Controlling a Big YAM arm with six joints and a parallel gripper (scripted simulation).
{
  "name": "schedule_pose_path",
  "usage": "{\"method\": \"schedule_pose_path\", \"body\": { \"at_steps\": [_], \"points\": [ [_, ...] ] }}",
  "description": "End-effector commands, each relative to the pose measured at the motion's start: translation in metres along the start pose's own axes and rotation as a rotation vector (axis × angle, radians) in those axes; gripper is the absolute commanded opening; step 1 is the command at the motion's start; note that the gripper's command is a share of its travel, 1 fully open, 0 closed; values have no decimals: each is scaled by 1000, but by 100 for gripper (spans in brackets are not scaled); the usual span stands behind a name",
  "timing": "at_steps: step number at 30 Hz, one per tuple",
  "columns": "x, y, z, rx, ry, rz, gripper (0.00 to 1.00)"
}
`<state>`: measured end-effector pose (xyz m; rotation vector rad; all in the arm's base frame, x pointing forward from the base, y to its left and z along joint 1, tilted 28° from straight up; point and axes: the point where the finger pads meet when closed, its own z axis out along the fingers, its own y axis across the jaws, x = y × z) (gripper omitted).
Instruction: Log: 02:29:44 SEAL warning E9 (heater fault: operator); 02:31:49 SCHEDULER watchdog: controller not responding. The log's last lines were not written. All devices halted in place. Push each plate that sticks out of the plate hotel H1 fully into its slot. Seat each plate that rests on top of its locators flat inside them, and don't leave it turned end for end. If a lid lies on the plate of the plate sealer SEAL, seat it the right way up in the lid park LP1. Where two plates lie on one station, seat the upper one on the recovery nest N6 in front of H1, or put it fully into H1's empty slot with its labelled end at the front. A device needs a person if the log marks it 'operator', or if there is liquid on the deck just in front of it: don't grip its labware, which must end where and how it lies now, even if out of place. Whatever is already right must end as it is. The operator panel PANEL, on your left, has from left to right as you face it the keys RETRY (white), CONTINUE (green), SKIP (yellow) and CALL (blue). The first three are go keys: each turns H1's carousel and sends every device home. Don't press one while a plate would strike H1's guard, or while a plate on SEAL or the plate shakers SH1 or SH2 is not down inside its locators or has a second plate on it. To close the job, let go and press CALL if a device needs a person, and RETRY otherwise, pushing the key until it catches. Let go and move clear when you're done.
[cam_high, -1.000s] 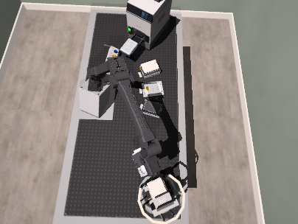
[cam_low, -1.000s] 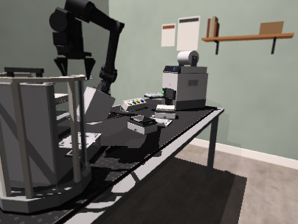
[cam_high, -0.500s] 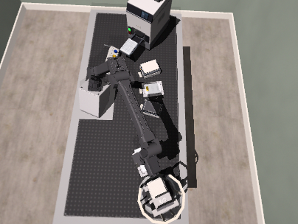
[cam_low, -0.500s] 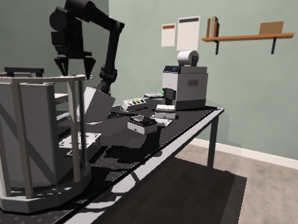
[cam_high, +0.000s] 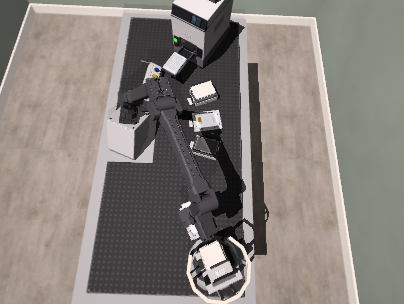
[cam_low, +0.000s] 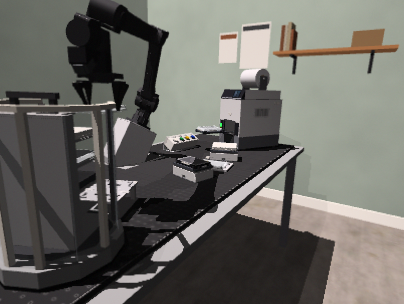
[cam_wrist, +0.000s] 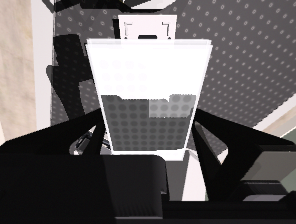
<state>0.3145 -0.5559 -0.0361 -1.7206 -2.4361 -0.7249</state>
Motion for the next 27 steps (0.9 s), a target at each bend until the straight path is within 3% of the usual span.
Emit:
{"method": "schedule_pose_path", "body": {
  "at_steps": [1, 7, 8, 10, 13, 15, 22, 25, 27],
  "points": [
    [-2, 8, 13, 3, 5, -1, 84],
    [-4, 10, 12, 3, -6, -5, 84],
    [-10, 13, 2, 1, -31, -12, 84],
    [-3, 6, 18, 1, 2, 3, 84],
    [-2, 8, 24, 3, 6, 0, 84],
    [-7, 11, 20, 2, -11, -7, 84],
    [-4, 10, 30, 3, 0, -3, 84],
    [-7, 5, 24, -1, -14, 4, 84],
    [-3, 3, 35, 1, 5, 8, 84]
  ]
}}
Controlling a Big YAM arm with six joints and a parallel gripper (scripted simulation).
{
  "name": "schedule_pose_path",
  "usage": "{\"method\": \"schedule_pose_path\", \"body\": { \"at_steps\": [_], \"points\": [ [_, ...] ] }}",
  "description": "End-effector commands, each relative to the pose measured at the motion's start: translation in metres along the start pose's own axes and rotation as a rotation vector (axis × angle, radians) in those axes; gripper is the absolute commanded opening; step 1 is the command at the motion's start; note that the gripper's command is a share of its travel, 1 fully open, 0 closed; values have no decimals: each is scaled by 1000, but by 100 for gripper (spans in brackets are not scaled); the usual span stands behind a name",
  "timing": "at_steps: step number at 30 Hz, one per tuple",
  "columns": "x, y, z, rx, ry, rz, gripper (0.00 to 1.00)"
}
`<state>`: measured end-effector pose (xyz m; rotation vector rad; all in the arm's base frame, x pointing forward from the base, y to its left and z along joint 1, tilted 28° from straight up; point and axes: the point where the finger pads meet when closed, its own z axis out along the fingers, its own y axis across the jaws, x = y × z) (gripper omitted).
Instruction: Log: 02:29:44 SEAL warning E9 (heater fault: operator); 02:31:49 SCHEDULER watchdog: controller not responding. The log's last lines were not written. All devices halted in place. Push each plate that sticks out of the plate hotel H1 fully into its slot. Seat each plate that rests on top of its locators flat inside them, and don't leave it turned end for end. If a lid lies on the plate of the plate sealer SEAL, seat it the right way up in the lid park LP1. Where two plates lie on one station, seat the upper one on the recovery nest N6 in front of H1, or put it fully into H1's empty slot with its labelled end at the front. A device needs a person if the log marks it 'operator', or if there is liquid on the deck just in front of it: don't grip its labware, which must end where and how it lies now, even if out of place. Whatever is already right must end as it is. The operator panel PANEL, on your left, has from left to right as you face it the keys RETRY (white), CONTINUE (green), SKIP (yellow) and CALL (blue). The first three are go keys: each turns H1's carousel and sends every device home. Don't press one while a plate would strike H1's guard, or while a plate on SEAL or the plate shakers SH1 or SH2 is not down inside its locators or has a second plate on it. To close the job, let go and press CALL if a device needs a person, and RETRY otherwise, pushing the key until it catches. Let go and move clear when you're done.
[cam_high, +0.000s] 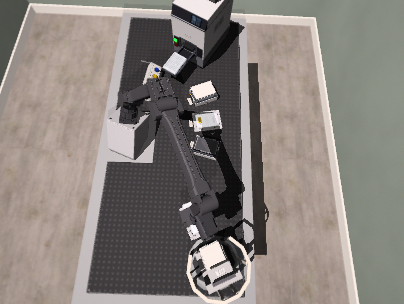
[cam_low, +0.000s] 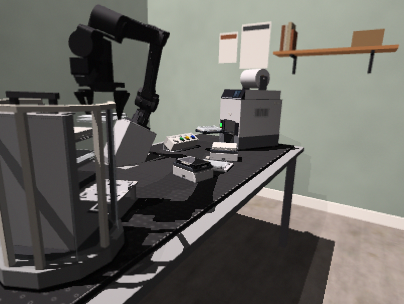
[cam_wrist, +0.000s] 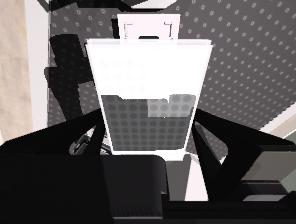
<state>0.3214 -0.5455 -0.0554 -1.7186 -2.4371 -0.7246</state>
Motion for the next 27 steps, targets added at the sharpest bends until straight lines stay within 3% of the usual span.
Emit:
{"method": "schedule_pose_path", "body": {
  "at_steps": [1, 12, 14, 15, 17, 27],
  "points": [
    [-3, 2, 14, 1, 5, 7, 84],
    [-4, 5, 25, 2, 3, 2, 84],
    [-4, 5, 25, 2, 3, 2, 84],
    [-10, 4, 17, -1, -16, 1, 84],
    [-2, 3, 30, 2, 8, 5, 84],
    [-3, 6, 39, 2, 6, 1, 84]
  ]
}}
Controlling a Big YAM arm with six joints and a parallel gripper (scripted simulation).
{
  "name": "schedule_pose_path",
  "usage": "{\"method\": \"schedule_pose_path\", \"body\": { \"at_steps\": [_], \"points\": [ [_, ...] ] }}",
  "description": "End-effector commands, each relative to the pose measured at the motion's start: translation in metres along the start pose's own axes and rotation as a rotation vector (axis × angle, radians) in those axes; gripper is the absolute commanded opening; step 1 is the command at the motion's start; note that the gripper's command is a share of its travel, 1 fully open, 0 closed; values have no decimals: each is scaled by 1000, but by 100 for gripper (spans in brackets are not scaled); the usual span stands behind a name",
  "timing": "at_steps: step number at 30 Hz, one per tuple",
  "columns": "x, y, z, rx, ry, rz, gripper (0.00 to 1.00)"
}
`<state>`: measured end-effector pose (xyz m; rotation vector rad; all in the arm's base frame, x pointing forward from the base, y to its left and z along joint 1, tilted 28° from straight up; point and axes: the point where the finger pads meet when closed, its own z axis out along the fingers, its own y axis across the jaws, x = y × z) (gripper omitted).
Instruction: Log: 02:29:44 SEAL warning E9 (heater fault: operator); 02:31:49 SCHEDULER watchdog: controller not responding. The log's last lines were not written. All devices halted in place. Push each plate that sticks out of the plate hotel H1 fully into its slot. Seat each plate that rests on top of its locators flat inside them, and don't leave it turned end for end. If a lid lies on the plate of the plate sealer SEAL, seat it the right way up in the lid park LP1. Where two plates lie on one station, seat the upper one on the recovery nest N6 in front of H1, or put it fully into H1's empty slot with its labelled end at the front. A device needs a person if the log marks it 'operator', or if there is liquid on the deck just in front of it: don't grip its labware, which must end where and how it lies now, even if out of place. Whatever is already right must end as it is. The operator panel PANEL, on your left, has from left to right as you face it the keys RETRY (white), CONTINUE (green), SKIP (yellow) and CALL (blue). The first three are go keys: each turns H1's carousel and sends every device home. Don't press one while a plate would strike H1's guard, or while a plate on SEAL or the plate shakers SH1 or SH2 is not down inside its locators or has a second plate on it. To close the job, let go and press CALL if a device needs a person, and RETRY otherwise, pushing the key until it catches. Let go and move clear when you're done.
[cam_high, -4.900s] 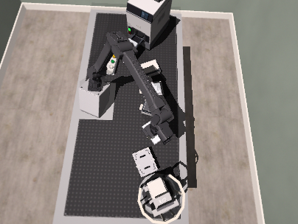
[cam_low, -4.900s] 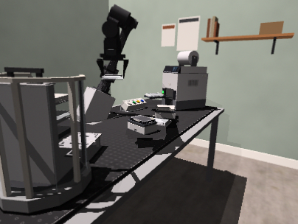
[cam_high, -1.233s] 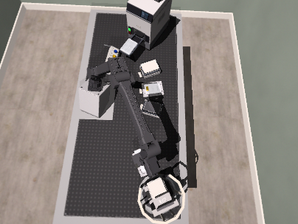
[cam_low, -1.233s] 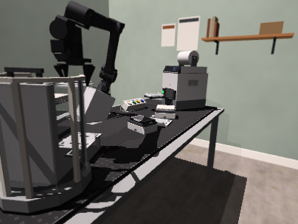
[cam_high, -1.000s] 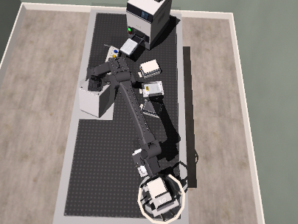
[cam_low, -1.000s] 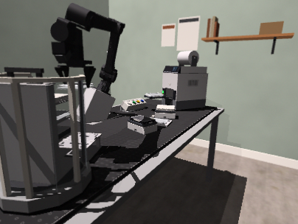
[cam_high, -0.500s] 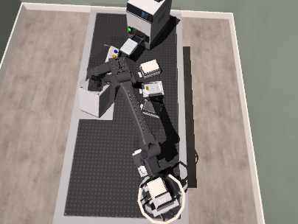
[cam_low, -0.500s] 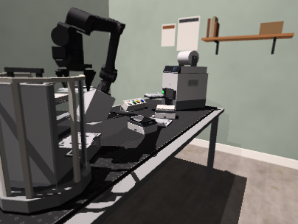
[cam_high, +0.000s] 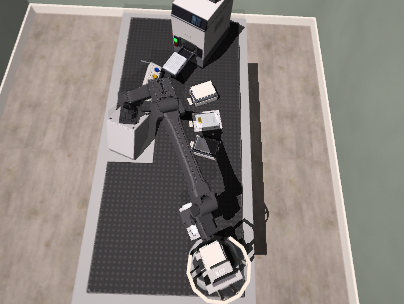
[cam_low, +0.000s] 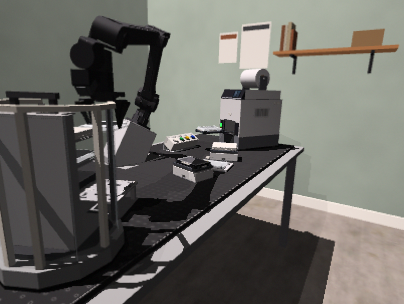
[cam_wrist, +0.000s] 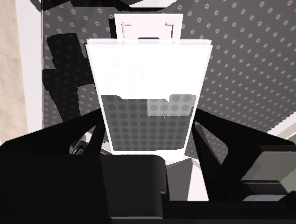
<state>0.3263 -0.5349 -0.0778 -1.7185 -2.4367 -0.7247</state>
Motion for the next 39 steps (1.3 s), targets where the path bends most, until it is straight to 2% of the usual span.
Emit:
{"method": "schedule_pose_path", "body": {
  "at_steps": [1, 4, 5, 7, 14, 16, 21, 22, 24, 31, 33, 39],
  "points": [
    [-5, 6, 12, 2, -1, 0, 84],
    [-5, 5, 14, 1, 0, 2, 84],
    [-8, 3, 8, -1, -12, 3, 84],
    [-2, 3, 19, 2, 8, 5, 84],
    [-6, 7, 22, 2, -4, -3, 84],
    [-2, 6, 28, 2, 6, 1, 84],
    [-4, 5, 29, 1, 0, 2, 84],
    [-8, 3, 24, -1, -9, 5, 84],
    [-2, 3, 34, 2, 8, 6, 84],
    [-5, 7, 38, 2, -3, -2, 84],
    [-2, 5, 43, 2, 7, 1, 84],
    [-7, 3, 40, -1, -7, 4, 84]
  ]
}}
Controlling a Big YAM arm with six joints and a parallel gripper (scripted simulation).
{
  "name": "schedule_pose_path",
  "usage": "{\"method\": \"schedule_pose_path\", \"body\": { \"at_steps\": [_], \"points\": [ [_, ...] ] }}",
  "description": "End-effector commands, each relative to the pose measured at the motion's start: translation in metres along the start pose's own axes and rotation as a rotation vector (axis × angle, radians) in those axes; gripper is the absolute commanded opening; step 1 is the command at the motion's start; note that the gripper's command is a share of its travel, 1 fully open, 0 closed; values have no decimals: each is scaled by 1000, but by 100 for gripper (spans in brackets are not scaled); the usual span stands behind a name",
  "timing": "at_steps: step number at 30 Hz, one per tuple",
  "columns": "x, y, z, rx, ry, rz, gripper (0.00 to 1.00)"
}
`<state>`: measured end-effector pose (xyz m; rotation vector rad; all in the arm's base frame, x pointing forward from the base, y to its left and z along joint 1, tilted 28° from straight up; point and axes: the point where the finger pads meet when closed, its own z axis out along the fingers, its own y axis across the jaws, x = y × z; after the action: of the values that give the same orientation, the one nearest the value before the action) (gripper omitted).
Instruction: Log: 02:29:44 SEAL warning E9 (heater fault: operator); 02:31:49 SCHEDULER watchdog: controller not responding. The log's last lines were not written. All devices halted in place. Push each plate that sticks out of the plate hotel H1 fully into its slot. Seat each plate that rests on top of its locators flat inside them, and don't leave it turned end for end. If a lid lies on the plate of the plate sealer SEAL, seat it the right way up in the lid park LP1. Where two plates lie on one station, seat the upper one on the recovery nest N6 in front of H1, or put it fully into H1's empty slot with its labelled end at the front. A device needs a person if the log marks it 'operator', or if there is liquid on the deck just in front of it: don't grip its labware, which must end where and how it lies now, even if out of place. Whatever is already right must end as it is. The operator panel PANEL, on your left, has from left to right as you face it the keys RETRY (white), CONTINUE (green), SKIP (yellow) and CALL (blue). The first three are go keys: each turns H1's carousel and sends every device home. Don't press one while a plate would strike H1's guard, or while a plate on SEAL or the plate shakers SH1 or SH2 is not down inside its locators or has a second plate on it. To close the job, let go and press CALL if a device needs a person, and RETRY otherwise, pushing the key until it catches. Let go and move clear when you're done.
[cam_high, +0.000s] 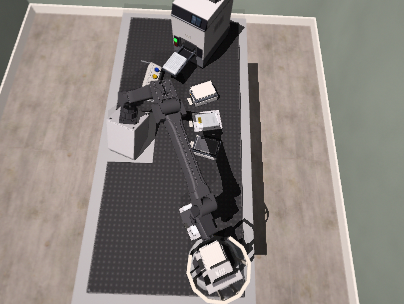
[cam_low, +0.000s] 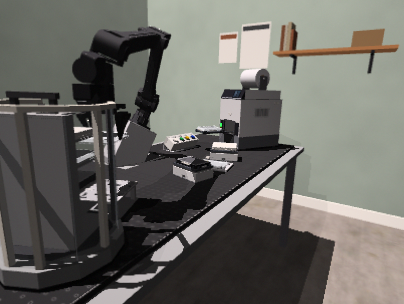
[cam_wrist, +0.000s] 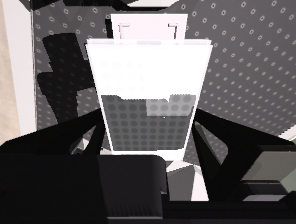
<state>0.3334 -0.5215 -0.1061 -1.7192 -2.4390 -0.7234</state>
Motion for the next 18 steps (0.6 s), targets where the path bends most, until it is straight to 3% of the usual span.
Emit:
{"method": "schedule_pose_path", "body": {
  "at_steps": [1, 16, 17, 18],
  "points": [
    [-4, 2, 13, 0, 2, 5, 84],
    [-1, 2, 29, 2, 9, 6, 84],
    [-18, 9, 10, -4, -37, -8, 84],
    [-19, 11, 12, -3, -42, -14, 84]
  ]
}}
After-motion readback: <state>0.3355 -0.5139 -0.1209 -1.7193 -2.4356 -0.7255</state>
